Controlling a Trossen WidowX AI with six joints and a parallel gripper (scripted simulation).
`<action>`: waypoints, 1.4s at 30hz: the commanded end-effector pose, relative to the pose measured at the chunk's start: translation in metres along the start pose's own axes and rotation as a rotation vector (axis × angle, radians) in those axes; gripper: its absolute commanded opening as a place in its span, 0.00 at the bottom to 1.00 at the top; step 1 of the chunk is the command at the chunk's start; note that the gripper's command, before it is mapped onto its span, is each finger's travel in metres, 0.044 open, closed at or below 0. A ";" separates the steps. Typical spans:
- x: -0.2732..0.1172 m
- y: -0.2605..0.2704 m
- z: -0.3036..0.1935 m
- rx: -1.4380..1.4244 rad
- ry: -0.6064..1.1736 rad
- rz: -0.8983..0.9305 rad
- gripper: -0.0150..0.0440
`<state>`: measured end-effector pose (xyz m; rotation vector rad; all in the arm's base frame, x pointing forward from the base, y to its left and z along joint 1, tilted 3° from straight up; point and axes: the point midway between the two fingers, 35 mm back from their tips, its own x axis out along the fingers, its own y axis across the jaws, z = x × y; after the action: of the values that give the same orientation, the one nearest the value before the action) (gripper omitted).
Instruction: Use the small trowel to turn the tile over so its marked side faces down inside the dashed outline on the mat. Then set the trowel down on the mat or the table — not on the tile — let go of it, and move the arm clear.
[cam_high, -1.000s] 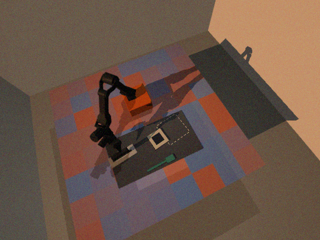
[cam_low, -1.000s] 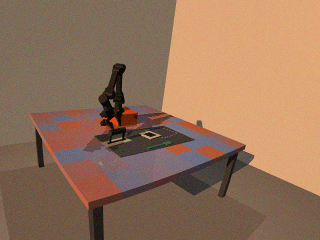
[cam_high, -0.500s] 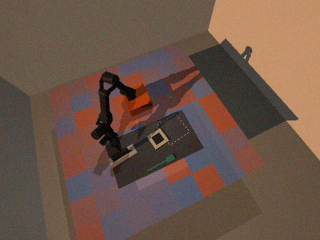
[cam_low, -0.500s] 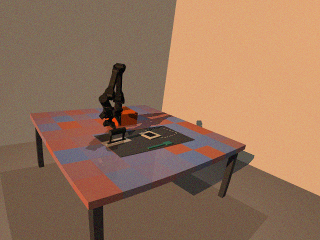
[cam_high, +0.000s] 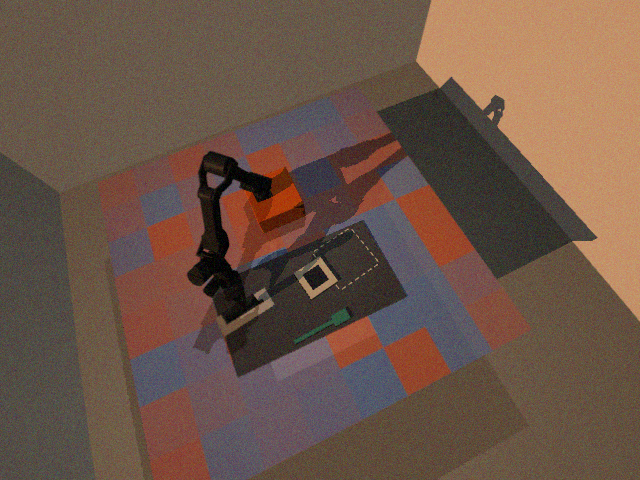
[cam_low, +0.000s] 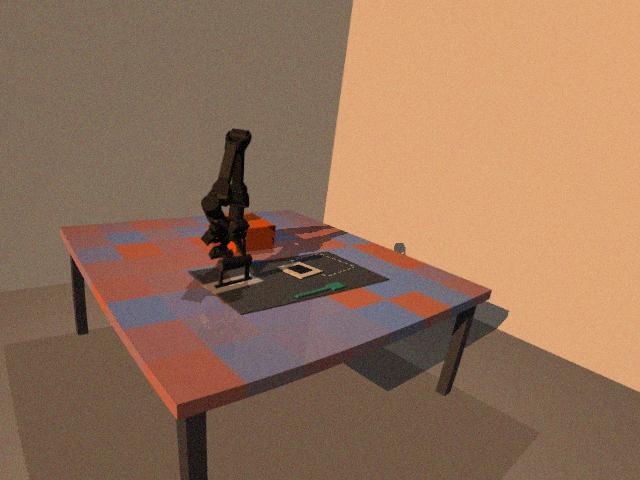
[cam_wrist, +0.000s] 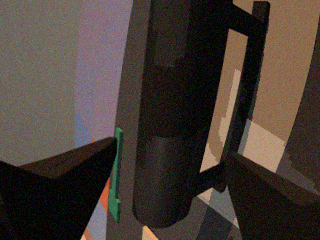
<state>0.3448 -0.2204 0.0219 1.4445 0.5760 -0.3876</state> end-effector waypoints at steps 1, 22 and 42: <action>0.006 0.001 0.002 -0.001 -0.007 0.000 0.76; 0.033 0.002 0.001 0.000 -0.007 0.004 0.63; 0.033 0.002 0.001 0.000 -0.007 0.004 0.30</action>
<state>0.3722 -0.2168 0.0039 1.4447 0.5705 -0.3843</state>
